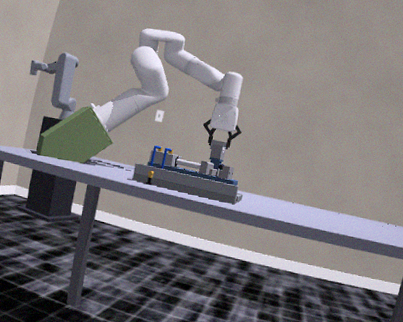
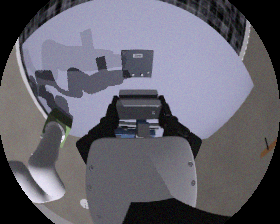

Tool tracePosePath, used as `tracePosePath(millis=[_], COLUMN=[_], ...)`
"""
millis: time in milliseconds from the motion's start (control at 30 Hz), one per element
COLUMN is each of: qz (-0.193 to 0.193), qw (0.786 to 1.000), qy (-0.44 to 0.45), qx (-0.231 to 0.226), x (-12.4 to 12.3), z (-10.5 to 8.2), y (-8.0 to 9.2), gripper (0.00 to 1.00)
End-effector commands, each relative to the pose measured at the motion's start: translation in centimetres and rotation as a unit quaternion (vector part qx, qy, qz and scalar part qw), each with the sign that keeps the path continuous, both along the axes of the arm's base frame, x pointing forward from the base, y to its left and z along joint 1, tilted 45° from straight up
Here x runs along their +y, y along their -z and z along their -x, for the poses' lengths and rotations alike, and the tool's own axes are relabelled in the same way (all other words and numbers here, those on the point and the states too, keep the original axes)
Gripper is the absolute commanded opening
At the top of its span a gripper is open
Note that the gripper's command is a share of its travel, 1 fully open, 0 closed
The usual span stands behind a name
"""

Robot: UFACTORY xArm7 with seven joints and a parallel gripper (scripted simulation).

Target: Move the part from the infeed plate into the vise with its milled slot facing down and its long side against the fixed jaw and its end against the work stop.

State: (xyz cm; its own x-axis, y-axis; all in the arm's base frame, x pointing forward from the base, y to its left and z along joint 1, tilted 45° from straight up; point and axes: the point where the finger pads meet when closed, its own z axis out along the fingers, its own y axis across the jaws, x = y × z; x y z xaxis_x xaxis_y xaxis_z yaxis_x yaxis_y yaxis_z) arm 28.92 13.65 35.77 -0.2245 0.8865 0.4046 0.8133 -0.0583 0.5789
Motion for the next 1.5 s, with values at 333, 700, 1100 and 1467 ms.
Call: tracePosePath(millis=[333,700,1100,1467], qz=[-0.001,-0.001,-0.001,-0.001], qw=[1.0,1.0,1.0,1.0], qy=[0.0,0.0,0.0,0.0], qx=[-0.001,-0.001,-0.001,-0.001], x=[-2.0,-2.9,-3.1,-3.1], z=[2.3,3.4,3.7,3.7], y=[-3.1,-4.5,-4.8,-4.8], gripper=[0.0,0.0,0.0,0.0])
